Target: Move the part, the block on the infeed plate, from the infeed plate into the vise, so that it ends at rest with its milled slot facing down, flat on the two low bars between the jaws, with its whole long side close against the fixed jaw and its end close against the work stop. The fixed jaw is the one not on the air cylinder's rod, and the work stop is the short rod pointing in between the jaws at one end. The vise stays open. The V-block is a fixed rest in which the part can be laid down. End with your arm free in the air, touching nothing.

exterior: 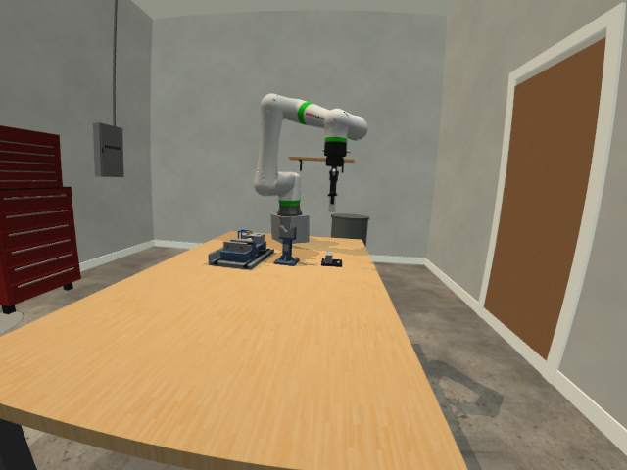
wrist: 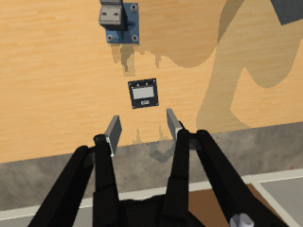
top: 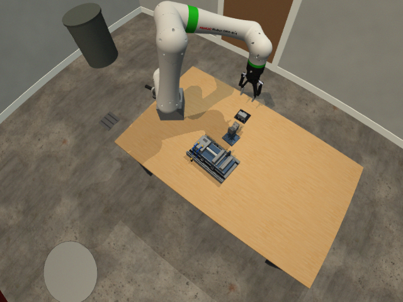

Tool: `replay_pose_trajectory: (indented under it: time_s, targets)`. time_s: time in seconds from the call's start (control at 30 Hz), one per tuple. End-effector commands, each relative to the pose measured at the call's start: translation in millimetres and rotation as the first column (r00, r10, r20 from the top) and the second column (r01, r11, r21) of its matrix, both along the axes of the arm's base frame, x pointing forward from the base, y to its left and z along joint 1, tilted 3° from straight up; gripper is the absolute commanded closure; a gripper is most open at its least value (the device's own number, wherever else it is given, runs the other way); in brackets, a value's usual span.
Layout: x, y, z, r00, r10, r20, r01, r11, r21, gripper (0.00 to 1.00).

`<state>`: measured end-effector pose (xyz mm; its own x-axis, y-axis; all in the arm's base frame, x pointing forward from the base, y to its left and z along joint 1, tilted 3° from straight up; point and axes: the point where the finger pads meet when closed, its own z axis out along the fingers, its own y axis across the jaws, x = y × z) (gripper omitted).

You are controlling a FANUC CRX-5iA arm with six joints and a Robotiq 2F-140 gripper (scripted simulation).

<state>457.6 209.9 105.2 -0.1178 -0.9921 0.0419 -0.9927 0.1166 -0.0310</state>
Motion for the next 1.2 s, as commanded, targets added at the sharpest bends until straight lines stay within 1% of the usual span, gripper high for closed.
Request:
replay_pose_trajectory:
  time_s: [0.0,0.73,1.17]
  targets:
    - [0.1,0.1,0.2,1.0,0.0,0.0,0.0,1.0,0.0,0.49]
    - [0.2,0.0,-1.7,1.0,0.0,0.0,0.0,1.0,0.0,0.49]
    - [0.4,-0.4,-10.2,1.0,0.0,0.0,0.0,1.0,0.0,0.49]
